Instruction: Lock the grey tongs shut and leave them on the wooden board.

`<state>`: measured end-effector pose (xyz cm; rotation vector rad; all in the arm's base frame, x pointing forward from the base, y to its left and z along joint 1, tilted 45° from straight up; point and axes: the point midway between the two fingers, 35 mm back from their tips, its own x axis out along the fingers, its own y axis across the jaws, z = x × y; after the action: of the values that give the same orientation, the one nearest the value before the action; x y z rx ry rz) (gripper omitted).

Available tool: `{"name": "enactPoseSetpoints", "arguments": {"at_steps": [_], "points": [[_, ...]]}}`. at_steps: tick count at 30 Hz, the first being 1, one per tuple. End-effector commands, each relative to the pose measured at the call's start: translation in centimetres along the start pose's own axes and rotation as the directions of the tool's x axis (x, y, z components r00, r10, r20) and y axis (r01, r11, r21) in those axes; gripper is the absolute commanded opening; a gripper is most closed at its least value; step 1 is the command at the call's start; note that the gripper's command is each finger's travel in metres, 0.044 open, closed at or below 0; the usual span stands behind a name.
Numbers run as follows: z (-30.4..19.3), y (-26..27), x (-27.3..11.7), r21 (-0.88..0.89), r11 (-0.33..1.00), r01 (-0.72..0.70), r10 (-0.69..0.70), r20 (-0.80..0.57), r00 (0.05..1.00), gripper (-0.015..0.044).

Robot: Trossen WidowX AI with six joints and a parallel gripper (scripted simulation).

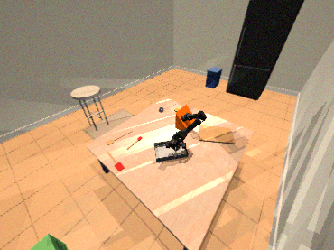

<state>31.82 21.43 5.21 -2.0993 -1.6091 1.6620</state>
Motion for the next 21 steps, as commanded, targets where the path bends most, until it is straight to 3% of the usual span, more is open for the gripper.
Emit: {"name": "enactPoseSetpoints", "arguments": {"at_steps": [1,7,15,21], "points": [[-0.1,0.0,0.0,0.001,1.0,0.003,-0.003,-0.003,1.0,-0.0143],[-0.1,0.1,-0.8,0.002,1.0,0.001,-0.001,-0.002,1.0,-0.015],[0.0,0.1,-9.8,0.009,1.0,-0.004,0.004,0.001,1.0,-0.015],[0.0,0.1,-10.1,0.009,1.0,-0.003,0.003,0.001,1.0,-0.015]]}}
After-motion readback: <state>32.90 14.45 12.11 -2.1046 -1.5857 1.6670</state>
